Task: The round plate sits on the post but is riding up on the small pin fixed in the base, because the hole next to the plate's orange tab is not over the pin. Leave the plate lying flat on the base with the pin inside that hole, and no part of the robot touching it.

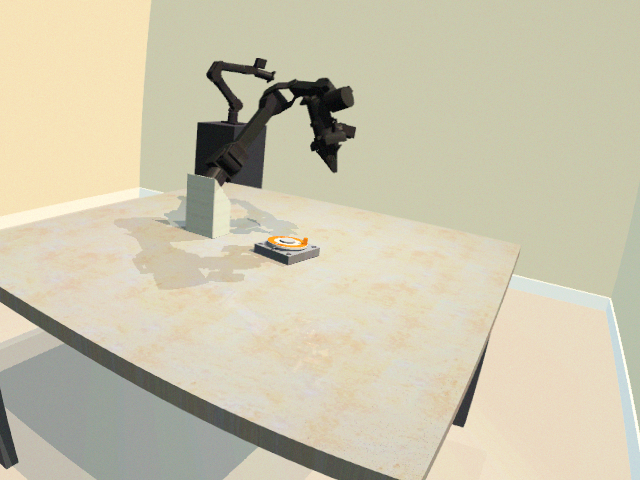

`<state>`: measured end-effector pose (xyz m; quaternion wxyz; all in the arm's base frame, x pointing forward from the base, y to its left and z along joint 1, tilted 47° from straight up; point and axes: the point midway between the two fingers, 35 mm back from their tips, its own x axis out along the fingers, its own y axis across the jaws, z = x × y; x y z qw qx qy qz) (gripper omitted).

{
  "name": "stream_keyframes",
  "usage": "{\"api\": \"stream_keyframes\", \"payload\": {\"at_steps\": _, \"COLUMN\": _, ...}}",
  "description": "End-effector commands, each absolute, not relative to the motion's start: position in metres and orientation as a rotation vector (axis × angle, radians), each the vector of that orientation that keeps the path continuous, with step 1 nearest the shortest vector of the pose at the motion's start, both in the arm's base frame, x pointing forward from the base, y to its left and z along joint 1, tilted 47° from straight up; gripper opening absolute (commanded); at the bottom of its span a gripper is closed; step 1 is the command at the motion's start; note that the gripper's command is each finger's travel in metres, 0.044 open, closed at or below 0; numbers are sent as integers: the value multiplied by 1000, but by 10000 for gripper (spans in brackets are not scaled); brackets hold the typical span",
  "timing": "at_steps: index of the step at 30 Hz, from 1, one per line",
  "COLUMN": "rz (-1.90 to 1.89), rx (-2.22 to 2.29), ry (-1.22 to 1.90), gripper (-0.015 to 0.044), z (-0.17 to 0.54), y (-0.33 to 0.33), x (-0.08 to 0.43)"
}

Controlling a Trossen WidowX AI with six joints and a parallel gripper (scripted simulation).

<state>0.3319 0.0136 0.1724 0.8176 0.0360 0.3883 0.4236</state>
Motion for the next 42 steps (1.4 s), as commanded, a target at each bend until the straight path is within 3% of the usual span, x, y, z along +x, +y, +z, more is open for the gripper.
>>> {"api": "stream_keyframes", "payload": {"at_steps": 1, "rz": 842, "rx": 334, "ry": 1137, "gripper": 0, "z": 104, "y": 35, "x": 329}}
{"api": "stream_keyframes", "payload": {"at_steps": 8, "rz": 712, "rx": 559, "ry": 1459, "gripper": 0, "z": 37, "y": 57, "x": 312}}
{"api": "stream_keyframes", "payload": {"at_steps": 42, "rz": 714, "rx": 560, "ry": 1458, "gripper": 0, "z": -7, "y": 83, "x": 329}}
